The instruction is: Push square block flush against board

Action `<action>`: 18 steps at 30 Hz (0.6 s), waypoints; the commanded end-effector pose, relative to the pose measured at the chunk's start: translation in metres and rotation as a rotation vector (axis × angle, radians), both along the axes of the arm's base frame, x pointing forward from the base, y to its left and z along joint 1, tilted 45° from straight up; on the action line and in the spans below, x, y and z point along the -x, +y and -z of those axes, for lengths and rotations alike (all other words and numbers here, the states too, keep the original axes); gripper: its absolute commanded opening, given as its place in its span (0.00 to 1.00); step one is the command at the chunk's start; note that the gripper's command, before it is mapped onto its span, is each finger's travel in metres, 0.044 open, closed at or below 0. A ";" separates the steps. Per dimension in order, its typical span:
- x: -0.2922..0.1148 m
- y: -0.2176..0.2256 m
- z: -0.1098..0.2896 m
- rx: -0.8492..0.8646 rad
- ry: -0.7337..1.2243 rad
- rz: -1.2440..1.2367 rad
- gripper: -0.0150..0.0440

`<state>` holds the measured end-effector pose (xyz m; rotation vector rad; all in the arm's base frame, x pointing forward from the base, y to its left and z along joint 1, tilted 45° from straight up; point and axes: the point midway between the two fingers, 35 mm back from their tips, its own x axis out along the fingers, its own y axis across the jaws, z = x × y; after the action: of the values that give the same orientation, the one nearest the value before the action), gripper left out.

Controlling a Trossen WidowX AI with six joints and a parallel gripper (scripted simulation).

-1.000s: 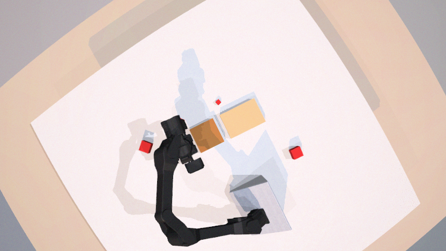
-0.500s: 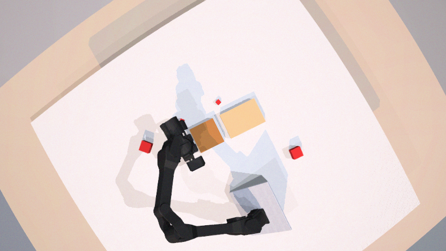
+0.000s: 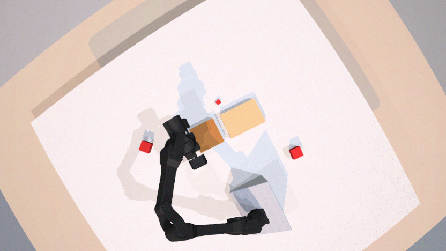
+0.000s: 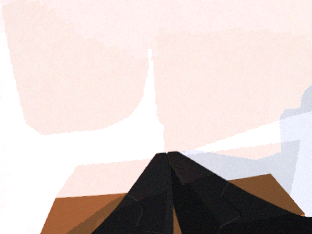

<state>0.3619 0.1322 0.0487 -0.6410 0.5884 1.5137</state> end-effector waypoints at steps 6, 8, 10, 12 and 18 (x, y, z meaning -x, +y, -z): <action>0.000 -0.006 0.009 -0.005 0.004 -0.002 0.25; 0.000 -0.007 0.011 -0.005 0.004 -0.002 0.25; 0.000 -0.009 0.012 -0.005 0.004 -0.002 0.25; 0.000 -0.010 0.013 -0.004 0.004 -0.002 0.25; -0.001 -0.015 0.018 -0.004 0.004 -0.003 0.25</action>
<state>0.3633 0.1205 0.0386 -0.6376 0.5774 1.5135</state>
